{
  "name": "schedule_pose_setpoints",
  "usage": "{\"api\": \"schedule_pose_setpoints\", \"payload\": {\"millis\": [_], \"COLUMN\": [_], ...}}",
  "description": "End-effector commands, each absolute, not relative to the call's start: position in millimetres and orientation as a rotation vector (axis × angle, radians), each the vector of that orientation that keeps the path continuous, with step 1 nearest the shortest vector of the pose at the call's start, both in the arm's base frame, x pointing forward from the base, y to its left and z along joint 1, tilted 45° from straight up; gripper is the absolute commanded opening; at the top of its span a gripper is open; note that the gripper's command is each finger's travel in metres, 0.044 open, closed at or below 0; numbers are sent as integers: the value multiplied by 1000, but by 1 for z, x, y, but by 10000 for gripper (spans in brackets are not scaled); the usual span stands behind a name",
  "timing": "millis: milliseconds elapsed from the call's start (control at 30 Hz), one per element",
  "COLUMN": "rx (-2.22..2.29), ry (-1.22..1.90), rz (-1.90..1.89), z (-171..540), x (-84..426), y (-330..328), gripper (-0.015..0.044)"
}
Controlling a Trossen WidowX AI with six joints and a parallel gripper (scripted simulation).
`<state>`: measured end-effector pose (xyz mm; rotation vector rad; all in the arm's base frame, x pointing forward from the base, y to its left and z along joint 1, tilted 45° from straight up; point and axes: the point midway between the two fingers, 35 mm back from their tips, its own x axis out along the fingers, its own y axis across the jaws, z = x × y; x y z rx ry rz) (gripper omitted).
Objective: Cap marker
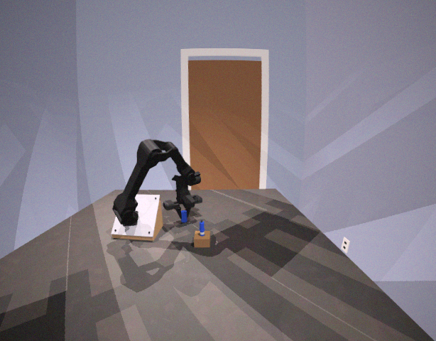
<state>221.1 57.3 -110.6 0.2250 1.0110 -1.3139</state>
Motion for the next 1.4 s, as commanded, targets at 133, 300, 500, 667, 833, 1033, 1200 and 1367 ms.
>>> {"api": "schedule_pose_setpoints", "payload": {"millis": [133, 300, 500, 667, 833, 1033, 1200, 1367], "rx": [217, 218, 219, 219, 218, 220, 224, 226], "ry": [1009, 1010, 1011, 1011, 1011, 1013, 1017, 1020], "rz": [-1312, -1311, -1310, -1310, -1311, -1309, -1304, -1300], "z": [-111, -102, -88, -77, -68, -62, -42, -21], "x": [221, 223, 225, 226, 226, 232, 251, 268], "y": [56, 66, 80, 92, 100, 98, 91, 82], "gripper": [60, 0, 0, 0, 0, 0, 0, 0]}}
